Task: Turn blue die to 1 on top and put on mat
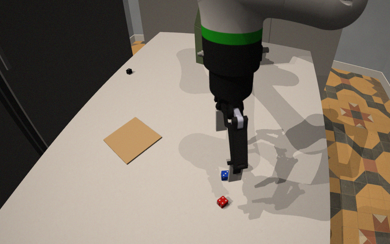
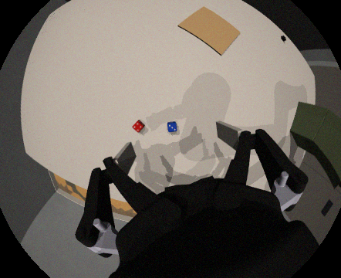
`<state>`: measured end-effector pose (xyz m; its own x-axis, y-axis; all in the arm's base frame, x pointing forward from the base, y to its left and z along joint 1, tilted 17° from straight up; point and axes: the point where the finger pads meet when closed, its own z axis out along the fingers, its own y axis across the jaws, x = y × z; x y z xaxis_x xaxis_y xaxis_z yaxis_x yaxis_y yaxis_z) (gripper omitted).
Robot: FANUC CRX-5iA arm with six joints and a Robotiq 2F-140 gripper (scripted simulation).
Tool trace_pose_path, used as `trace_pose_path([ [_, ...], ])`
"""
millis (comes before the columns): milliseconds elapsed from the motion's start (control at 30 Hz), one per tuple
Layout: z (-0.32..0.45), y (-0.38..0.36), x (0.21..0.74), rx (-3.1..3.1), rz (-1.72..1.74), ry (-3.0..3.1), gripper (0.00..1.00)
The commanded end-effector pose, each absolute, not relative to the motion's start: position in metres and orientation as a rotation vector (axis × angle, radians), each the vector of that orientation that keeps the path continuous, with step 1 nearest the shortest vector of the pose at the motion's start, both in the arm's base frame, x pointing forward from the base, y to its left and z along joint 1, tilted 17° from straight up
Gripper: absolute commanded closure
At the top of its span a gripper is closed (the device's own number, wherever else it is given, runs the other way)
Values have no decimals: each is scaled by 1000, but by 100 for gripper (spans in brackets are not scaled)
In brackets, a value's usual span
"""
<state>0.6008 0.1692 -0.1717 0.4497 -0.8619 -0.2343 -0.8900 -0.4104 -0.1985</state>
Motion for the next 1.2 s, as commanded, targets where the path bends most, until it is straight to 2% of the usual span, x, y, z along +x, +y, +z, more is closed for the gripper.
trace_pose_path([
  [0, -174, 170, 601, -2346, 148, 1634, 0],
  [100, -174, 170, 601, -2342, 149, 1640, 0],
  [133, -174, 170, 601, -2342, 149, 1640, 71],
  [1167, -174, 170, 601, -2342, 149, 1640, 71],
])
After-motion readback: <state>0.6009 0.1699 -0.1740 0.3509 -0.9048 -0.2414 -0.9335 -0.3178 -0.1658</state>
